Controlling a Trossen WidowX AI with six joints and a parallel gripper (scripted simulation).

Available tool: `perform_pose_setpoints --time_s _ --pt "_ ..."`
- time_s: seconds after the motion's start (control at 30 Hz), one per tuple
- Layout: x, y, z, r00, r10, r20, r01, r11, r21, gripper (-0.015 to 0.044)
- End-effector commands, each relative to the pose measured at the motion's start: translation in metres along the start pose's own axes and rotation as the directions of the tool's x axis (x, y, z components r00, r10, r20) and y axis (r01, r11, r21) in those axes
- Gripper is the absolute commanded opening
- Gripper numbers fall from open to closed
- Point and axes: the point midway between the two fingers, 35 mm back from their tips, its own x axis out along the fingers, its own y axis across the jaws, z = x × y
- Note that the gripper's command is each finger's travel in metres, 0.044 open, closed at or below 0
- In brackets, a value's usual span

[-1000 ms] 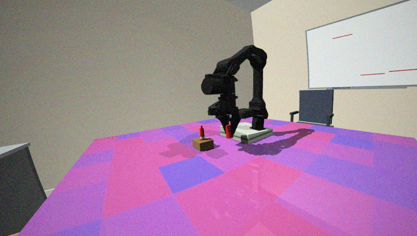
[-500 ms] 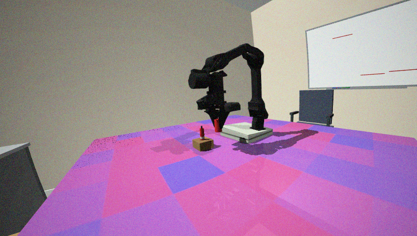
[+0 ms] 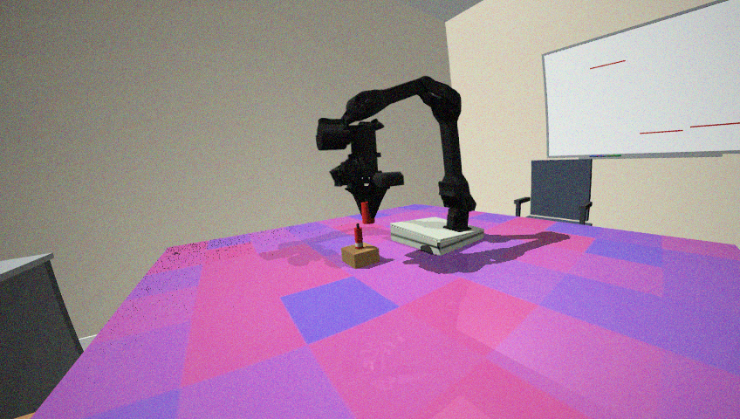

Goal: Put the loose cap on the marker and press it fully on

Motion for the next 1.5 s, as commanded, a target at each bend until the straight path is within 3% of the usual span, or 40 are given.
perform_pose_setpoints --time_s 0.0,0.63,1.47 --pt "-0.005 -0.015 0.003 1.000 -0.003 -0.005 0.003 1.000 -0.001 0.0000" --pt "-0.006 -0.037 0.005 1.000 -0.005 -0.005 0.005 1.000 -0.001 0.0000" --pt "0.034 -0.038 0.006 1.000 -0.005 -0.005 0.005 1.000 -0.001 0.0000"
